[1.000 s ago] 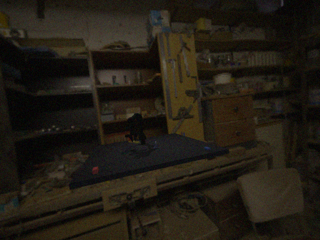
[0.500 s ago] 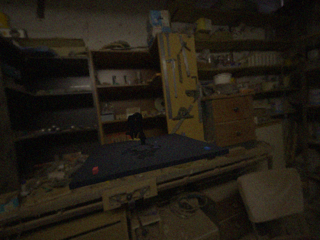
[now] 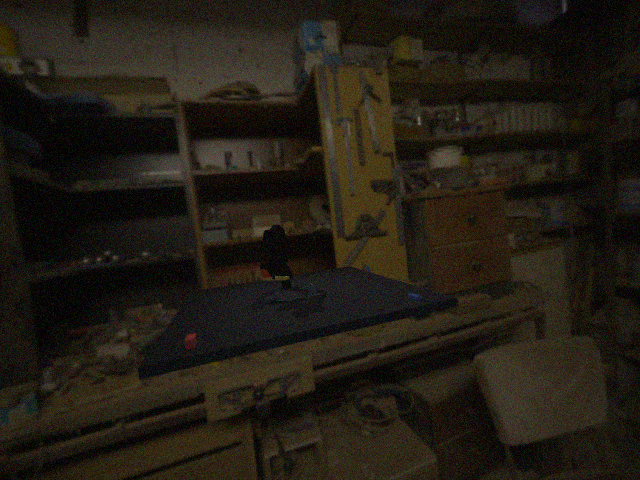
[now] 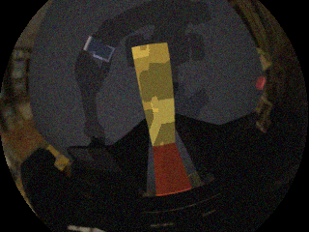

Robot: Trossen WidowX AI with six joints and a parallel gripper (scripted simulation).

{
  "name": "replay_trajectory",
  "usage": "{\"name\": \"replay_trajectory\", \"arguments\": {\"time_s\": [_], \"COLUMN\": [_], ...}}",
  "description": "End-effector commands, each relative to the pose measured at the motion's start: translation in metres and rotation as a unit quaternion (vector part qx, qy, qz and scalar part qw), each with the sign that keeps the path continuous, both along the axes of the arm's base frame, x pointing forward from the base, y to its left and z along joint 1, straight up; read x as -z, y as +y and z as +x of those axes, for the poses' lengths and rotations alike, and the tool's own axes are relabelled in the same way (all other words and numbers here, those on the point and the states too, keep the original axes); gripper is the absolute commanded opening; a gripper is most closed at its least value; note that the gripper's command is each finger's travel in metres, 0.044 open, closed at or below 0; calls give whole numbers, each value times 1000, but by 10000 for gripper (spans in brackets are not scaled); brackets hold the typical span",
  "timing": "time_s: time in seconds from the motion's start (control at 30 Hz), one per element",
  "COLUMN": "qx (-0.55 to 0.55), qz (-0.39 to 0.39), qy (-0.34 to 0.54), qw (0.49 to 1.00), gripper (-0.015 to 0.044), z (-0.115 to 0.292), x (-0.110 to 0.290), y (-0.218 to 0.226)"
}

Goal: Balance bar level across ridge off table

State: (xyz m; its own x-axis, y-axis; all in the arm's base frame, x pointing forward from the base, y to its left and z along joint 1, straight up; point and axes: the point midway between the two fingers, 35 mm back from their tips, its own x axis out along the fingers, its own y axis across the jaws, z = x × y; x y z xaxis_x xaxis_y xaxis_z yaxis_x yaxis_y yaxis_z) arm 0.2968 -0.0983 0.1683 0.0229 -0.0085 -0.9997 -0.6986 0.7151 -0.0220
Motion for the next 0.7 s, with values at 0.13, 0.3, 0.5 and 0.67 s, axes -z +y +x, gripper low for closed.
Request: {"name": "replay_trajectory", "arguments": {"time_s": [0.13, 0.3, 0.5, 0.67], "qx": [-57, -93, -136, -171], "qz": [-1, -1, -1, -1], "qy": [-2, -2, -2, -2], "qw": [998, 996, 991, 985], "gripper": [0, 0, 0, 0], "z": [15, 23, 32, 38], "x": [-3, -4, -4, -4], "y": [21, 37, 57, 74]}}
